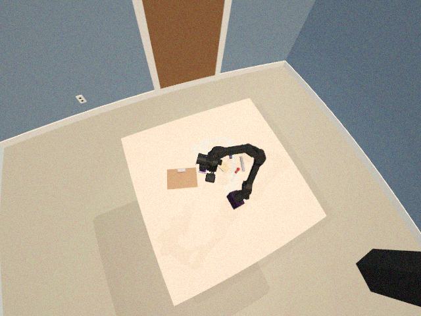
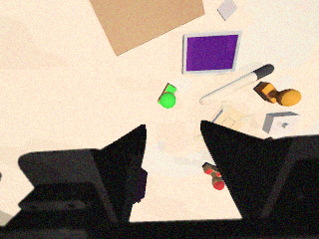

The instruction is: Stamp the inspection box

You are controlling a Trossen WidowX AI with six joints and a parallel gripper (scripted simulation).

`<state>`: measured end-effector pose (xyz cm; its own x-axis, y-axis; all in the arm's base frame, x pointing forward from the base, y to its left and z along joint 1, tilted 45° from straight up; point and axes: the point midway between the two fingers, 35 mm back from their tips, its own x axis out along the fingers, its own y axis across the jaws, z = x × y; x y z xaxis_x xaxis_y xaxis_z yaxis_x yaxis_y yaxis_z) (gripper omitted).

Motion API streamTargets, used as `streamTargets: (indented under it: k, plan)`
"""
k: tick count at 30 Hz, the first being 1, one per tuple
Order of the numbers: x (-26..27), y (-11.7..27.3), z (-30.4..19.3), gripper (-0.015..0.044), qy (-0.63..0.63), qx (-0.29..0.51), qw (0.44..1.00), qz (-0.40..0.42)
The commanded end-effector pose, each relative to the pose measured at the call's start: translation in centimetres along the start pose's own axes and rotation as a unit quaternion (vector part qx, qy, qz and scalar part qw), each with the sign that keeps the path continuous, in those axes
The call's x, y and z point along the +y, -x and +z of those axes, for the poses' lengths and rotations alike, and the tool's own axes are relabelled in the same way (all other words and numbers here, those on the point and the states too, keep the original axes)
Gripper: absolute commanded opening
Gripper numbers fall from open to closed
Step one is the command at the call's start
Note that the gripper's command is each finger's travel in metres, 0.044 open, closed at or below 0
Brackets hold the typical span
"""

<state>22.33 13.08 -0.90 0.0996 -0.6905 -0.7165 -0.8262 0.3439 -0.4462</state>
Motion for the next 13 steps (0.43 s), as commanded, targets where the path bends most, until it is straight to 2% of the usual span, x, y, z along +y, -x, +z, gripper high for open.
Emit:
streamTargets:
  k: [1,13]
  plan:
    - [0.06,0.08,-0.04,0.0254,-0.002,0.001,1.0,0.002]
    - [0.0,0.04,-0.01,0.0254,0.0,0.0,1.0,0.0]
